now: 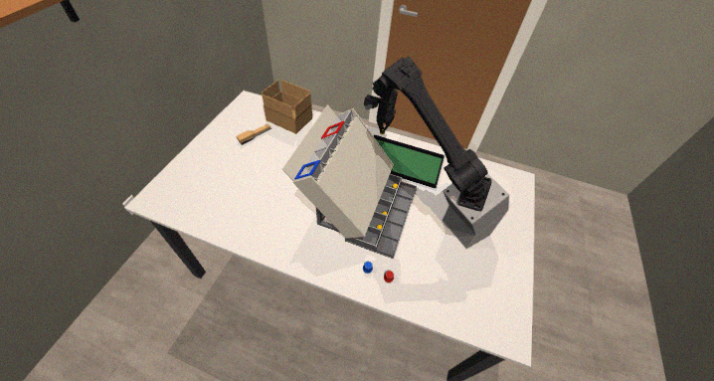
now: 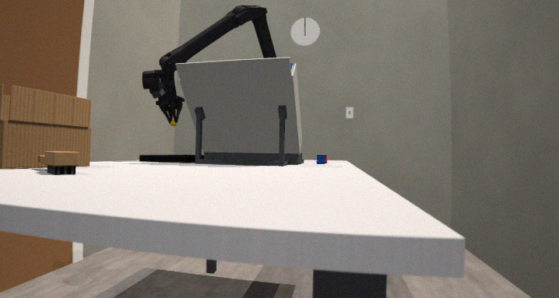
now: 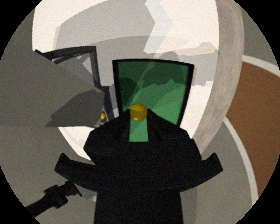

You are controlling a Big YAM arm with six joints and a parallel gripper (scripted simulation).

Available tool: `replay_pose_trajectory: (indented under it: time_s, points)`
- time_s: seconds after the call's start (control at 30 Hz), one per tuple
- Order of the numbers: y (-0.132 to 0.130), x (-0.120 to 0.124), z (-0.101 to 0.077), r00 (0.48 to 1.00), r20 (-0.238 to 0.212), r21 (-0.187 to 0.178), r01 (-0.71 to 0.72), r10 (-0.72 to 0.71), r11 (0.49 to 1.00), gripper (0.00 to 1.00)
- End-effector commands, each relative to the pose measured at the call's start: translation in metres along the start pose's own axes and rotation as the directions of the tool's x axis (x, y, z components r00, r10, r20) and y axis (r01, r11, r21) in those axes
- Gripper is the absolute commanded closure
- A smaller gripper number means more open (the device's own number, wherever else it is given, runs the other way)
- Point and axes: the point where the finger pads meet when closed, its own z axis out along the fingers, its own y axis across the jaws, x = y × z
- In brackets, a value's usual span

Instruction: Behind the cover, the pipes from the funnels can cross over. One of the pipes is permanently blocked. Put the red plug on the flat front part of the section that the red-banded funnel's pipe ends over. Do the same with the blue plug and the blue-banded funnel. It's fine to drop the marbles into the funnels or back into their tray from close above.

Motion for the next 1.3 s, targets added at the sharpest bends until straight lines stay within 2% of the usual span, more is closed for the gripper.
replay_pose_trajectory:
  time_s: [0.0,1.27]
  points:
    - [-0.0048,-0.0021,0.0020,1.000,-0.003,0.000,0.016,-0.016,1.000,1.00]
    - [-0.0058,-0.0026,0.0011,1.000,0.011,0.010,0.015,-0.015,1.000,1.00]
